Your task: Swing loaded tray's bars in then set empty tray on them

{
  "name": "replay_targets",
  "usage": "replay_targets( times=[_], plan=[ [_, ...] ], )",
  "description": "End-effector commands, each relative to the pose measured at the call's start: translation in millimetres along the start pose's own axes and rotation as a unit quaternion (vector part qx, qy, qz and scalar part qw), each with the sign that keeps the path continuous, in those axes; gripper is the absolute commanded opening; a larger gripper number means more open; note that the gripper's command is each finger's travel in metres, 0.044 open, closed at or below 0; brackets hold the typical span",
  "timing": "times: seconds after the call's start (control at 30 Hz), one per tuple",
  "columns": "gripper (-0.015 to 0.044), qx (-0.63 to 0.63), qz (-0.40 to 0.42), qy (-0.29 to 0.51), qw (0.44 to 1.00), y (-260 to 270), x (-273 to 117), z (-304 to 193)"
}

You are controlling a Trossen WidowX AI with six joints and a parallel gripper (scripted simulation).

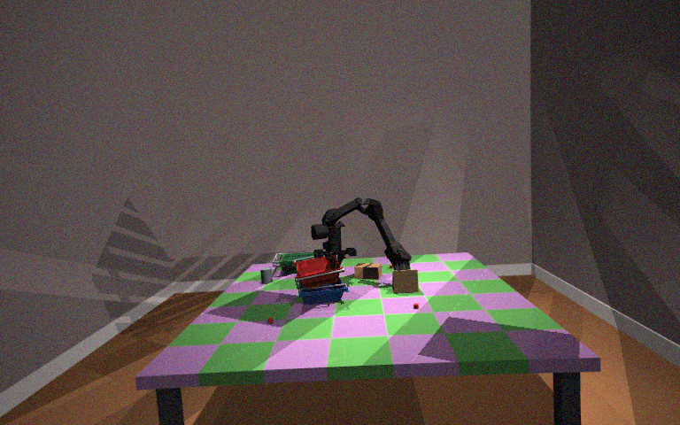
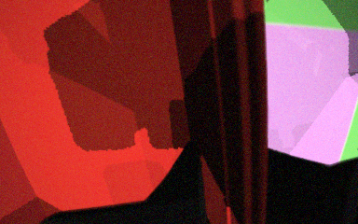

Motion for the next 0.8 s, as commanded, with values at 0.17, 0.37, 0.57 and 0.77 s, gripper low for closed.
replay_targets(
  times=[0.17,0.37,0.57,0.77],
  plan=[
    [0.0,-0.012,-0.016,-0.002,1.0,-4,7,-1],
    [0.0,-0.002,-0.002,0.0,1.0,-1,2,0],
    [0.0,-0.01,-0.013,-0.002,1.0,-5,13,-2],
    [0.0,-0.012,-0.016,-0.002,1.0,-7,16,-3]
  ],
)
Point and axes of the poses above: the point midway between the two fingers, 35 mm back from their tips, its own x axis out along the fingers, its own y axis across the jaws, z = x × y, the point moved 8 cm from there along -x, back along the fingers, and after that the axes turned 10 degrees about x, right-handed, at the moved point
